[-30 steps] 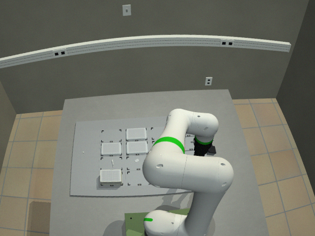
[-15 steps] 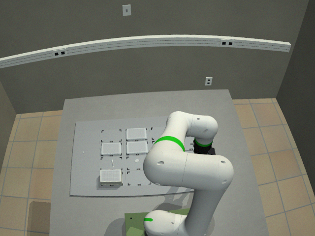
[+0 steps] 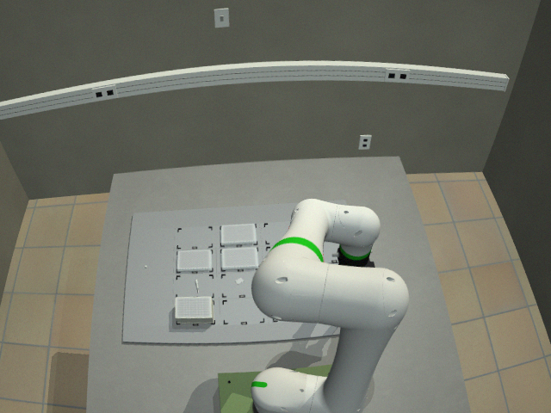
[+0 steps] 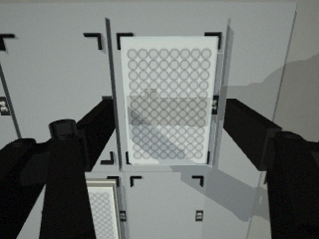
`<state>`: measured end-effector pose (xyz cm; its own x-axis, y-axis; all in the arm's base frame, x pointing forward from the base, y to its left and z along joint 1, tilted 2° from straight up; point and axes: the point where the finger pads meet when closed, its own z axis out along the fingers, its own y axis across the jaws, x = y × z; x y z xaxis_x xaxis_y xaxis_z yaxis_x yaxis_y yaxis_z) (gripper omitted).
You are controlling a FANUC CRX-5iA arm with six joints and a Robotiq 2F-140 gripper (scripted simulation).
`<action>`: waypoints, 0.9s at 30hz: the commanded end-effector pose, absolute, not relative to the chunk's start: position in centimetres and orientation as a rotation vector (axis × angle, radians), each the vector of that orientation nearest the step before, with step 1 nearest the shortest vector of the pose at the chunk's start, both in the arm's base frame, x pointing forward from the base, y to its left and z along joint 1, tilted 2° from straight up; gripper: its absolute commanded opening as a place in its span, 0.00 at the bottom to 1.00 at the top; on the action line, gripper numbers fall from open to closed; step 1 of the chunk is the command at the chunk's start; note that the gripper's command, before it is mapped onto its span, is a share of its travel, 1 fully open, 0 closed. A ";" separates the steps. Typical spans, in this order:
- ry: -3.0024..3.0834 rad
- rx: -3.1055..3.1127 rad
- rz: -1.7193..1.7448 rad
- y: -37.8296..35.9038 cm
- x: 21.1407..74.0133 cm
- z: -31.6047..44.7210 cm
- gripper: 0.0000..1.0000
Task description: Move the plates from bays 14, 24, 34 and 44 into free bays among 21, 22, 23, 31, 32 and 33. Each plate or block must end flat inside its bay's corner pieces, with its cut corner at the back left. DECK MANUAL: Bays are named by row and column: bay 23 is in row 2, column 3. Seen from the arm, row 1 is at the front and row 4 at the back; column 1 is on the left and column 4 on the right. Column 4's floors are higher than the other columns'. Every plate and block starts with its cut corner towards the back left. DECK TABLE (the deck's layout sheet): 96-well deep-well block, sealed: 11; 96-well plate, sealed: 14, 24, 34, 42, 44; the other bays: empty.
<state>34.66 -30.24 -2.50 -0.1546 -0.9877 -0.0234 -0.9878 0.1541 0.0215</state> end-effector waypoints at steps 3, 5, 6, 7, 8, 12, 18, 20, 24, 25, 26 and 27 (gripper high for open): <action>2.383 -2.040 0.046 -30.3 34.7 -2.5 0.70; 2.383 -2.040 0.046 -30.3 34.7 -2.5 0.70; 2.383 -2.040 0.046 -30.3 34.7 -2.5 0.70; 2.383 -2.040 0.046 -30.3 34.7 -2.5 0.70; 2.383 -2.040 0.046 -30.3 34.7 -2.5 0.70; 2.383 -2.040 0.046 -30.3 34.7 -2.5 0.70; 2.383 -2.040 0.046 -30.3 34.7 -3.0 0.70; 2.383 -2.040 0.046 -30.3 34.7 -3.3 0.70; 2.383 -2.040 0.046 -30.3 34.7 -3.8 0.70; 2.383 -2.040 0.046 -30.3 34.7 -4.0 0.70; 2.383 -2.040 0.046 -30.3 34.7 -4.1 0.70; 2.383 -2.040 0.046 -30.3 34.7 -4.1 0.70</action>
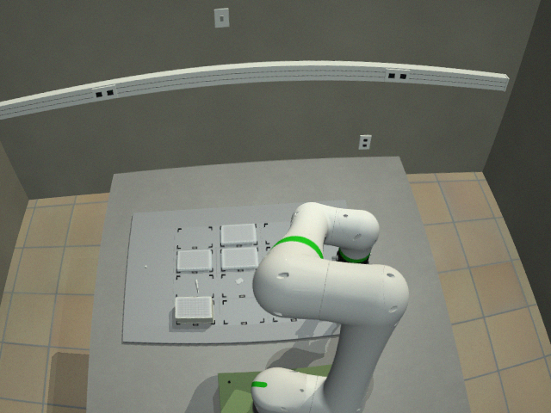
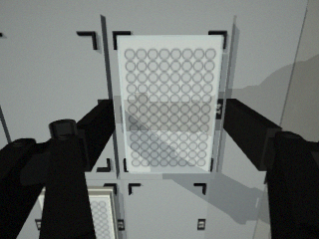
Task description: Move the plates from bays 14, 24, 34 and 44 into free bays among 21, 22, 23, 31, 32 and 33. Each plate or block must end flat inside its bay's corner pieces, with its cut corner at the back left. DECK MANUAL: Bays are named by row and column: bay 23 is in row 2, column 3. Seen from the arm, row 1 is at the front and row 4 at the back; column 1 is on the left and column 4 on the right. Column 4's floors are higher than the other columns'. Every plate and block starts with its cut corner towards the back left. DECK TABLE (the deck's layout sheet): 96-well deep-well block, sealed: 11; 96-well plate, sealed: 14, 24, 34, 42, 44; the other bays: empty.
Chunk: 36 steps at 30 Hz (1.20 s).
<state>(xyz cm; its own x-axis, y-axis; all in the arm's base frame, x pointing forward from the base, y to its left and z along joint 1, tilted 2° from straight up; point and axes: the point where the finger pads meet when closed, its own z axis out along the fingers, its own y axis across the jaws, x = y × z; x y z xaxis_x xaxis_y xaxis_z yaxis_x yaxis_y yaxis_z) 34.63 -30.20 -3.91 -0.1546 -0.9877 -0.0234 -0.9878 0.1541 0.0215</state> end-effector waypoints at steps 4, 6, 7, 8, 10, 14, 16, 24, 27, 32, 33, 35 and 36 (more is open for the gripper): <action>2.383 -2.040 0.046 -30.2 34.7 -4.5 0.70; 2.383 -2.040 0.046 -30.2 34.7 -4.5 0.70; 2.383 -2.040 0.046 -30.2 34.7 -4.5 0.70; 2.383 -2.040 0.046 -30.2 34.7 -4.5 0.70; 2.383 -2.040 0.046 -30.2 34.7 -4.5 0.70; 2.383 -2.040 0.046 -30.2 34.7 -4.5 0.70; 2.383 -2.040 0.046 -30.2 34.7 -4.5 0.69; 2.383 -2.040 0.046 -30.2 34.7 -4.5 0.67; 2.383 -2.040 0.046 -30.2 34.7 -4.5 0.65; 2.383 -2.040 0.046 -30.2 34.7 -4.5 0.63; 2.383 -2.040 0.046 -30.2 34.7 -4.5 0.63; 2.383 -2.040 0.046 -30.2 34.7 -4.5 0.63; 2.383 -2.040 0.046 -30.2 34.7 -4.5 0.62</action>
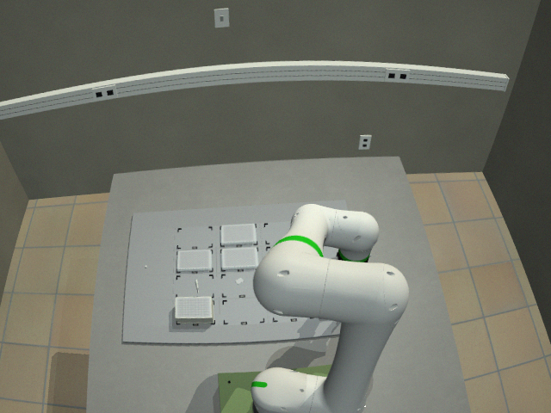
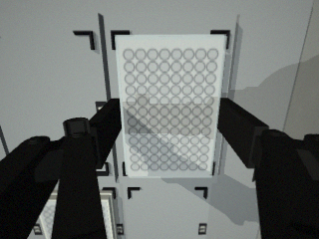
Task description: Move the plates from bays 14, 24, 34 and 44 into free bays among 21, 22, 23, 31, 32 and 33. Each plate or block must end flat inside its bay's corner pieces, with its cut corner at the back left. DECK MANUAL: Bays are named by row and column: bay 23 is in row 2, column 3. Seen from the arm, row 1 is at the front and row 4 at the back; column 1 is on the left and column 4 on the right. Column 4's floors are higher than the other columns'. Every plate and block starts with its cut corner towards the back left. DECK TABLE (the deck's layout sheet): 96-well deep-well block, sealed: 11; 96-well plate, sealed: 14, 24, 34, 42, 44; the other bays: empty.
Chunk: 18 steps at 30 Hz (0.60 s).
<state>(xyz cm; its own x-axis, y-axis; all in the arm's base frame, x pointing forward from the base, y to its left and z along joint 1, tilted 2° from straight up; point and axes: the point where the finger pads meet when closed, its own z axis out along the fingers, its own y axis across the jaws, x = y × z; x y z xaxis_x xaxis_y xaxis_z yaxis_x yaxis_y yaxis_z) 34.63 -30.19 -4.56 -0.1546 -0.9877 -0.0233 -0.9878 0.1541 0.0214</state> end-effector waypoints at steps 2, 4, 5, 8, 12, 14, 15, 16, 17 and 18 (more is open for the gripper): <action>2.383 -2.040 0.046 -30.2 34.7 -4.5 0.62; 2.383 -2.040 0.046 -30.2 34.7 -4.5 0.62; 2.383 -2.040 0.046 -30.2 34.7 -4.5 0.62; 2.383 -2.040 0.046 -30.2 34.7 -4.5 0.62; 2.383 -2.040 0.046 -30.2 34.7 -4.5 0.61; 2.383 -2.040 0.046 -30.2 34.7 -4.5 0.61; 2.383 -2.040 0.046 -30.2 34.7 -4.5 0.61; 2.383 -2.040 0.046 -30.2 34.7 -4.5 0.61; 2.383 -2.040 0.046 -30.2 34.7 -4.5 0.61; 2.383 -2.040 0.046 -30.2 34.7 -4.4 0.61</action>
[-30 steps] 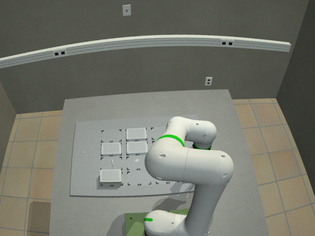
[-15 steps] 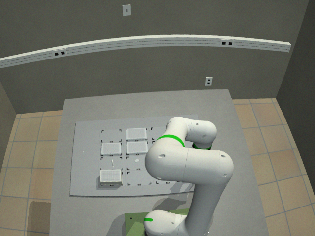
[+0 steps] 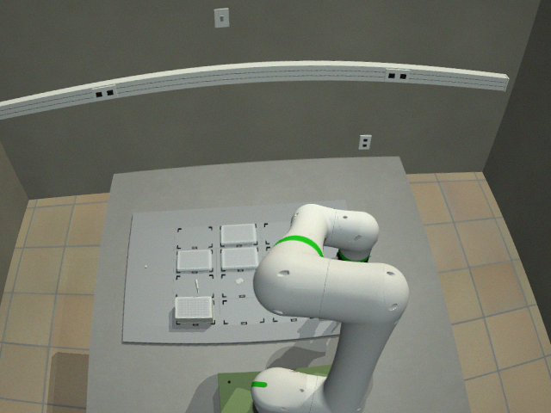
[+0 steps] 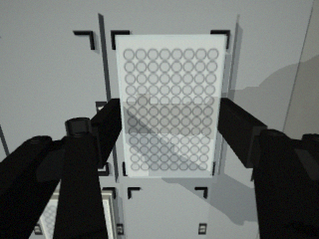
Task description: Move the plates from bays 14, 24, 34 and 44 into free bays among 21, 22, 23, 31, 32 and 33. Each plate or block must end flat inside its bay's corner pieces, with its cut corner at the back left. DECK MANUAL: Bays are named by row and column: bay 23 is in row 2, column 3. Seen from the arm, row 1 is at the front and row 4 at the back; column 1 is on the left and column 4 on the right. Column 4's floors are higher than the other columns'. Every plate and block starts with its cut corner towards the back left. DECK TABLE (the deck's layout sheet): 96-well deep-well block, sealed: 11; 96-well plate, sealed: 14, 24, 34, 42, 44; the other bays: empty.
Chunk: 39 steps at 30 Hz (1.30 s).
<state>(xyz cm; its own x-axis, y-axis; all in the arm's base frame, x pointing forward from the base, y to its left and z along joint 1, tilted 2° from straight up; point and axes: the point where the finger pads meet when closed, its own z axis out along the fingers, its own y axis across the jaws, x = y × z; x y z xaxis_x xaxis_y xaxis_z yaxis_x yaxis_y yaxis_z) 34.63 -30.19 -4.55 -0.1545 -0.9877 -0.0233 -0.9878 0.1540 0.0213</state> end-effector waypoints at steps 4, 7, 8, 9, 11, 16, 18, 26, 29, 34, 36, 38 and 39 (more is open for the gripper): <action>2.383 -2.040 0.046 -30.2 34.7 -4.4 0.61; 2.383 -2.040 0.046 -30.2 34.7 -4.4 0.61; 2.383 -2.040 0.046 -30.2 34.7 -4.4 0.61; 2.383 -2.040 0.046 -30.2 34.7 -4.4 0.60; 2.383 -2.040 0.046 -30.2 34.7 -4.4 0.60; 2.383 -2.040 0.047 -30.2 34.7 -4.4 0.60; 2.383 -2.040 0.047 -30.2 34.7 -4.4 0.60; 2.383 -2.040 0.047 -30.2 34.7 -4.4 0.60; 2.383 -2.040 0.047 -30.2 34.7 -4.4 0.59; 2.383 -2.040 0.047 -30.2 34.7 -4.4 0.59; 2.383 -2.040 0.047 -30.2 34.7 -4.4 0.59; 2.383 -2.040 0.047 -30.2 34.7 -4.4 0.59; 2.383 -2.040 0.047 -30.2 34.7 -4.4 0.59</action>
